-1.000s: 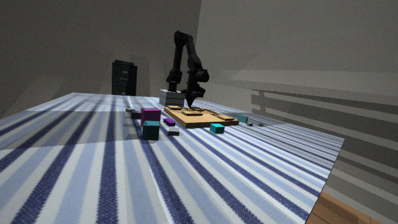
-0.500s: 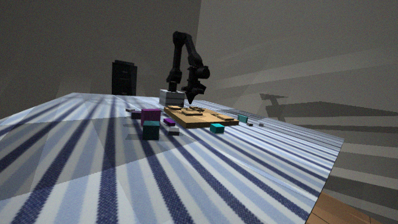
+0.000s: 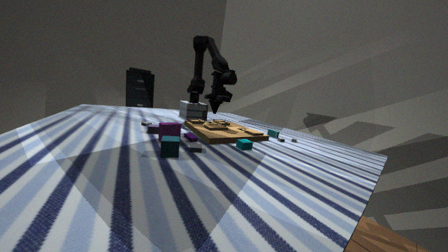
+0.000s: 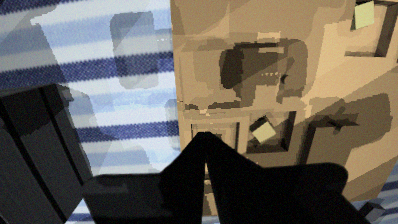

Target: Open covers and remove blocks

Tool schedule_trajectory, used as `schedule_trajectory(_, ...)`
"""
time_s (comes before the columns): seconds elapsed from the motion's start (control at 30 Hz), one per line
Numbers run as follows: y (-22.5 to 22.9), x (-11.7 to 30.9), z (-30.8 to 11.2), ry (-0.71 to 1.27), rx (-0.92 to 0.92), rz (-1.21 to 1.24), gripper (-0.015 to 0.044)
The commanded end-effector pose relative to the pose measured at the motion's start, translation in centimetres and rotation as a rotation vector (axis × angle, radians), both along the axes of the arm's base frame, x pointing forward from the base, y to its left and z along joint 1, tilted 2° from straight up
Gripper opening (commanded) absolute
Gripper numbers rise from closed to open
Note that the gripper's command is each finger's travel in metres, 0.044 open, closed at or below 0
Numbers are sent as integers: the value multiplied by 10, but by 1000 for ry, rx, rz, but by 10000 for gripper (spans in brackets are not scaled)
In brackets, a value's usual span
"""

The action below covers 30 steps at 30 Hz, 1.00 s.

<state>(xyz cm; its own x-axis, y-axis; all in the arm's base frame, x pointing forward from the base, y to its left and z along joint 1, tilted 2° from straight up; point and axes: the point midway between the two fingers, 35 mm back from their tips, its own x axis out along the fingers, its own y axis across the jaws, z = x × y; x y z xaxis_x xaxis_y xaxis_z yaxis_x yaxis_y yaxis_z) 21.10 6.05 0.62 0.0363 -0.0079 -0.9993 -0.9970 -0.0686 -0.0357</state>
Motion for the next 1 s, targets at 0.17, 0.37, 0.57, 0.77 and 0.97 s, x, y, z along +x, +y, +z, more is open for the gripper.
schedule_trajectory(0.17, -10, 25, 6, -7, 22, -615, 0)
schedule_trajectory(0.37, -25, 52, 12, -16, 48, -1289, 0)
schedule_trajectory(0.57, -41, 74, 16, -23, 71, -1823, 0)
schedule_trajectory(0.77, -52, 87, 18, -27, 86, -2157, 0)
schedule_trajectory(0.97, -64, 99, 19, -31, 101, -2487, 0)
